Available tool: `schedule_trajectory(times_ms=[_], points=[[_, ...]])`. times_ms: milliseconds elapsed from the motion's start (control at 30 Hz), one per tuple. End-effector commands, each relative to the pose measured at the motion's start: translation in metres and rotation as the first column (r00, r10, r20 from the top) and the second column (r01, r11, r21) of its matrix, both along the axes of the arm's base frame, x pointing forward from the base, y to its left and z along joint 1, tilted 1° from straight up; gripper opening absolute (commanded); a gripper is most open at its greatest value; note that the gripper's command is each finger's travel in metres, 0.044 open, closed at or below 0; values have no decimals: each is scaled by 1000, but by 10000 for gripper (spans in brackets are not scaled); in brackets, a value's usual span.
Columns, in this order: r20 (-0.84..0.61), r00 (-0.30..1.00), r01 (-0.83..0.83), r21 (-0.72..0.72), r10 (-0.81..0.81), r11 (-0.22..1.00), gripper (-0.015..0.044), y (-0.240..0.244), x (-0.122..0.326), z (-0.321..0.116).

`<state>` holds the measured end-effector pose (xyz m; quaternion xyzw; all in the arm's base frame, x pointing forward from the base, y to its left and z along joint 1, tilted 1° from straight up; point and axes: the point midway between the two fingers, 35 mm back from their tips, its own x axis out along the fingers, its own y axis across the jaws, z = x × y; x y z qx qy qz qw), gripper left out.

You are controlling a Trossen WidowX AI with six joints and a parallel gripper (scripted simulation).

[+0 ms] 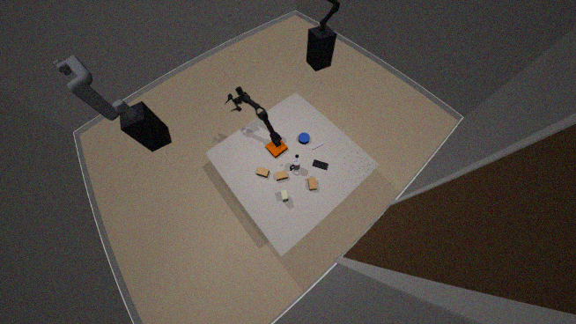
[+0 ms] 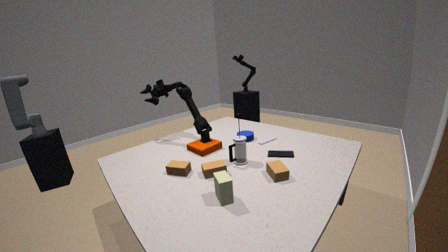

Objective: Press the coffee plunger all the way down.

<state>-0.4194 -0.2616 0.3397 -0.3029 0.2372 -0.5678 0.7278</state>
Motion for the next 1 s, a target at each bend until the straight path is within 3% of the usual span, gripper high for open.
schedule_trajectory(times_ms=[0,400,700,967], points=[[2,1000,-3,2,3,1000,426,-3,2,0],[29,999,43,71,-45,997,440,-46,33,12],[96,989,-123,133,111,983,440,-133,154,34],[207,957,-248,207,205,947,440,-170,265,43]])
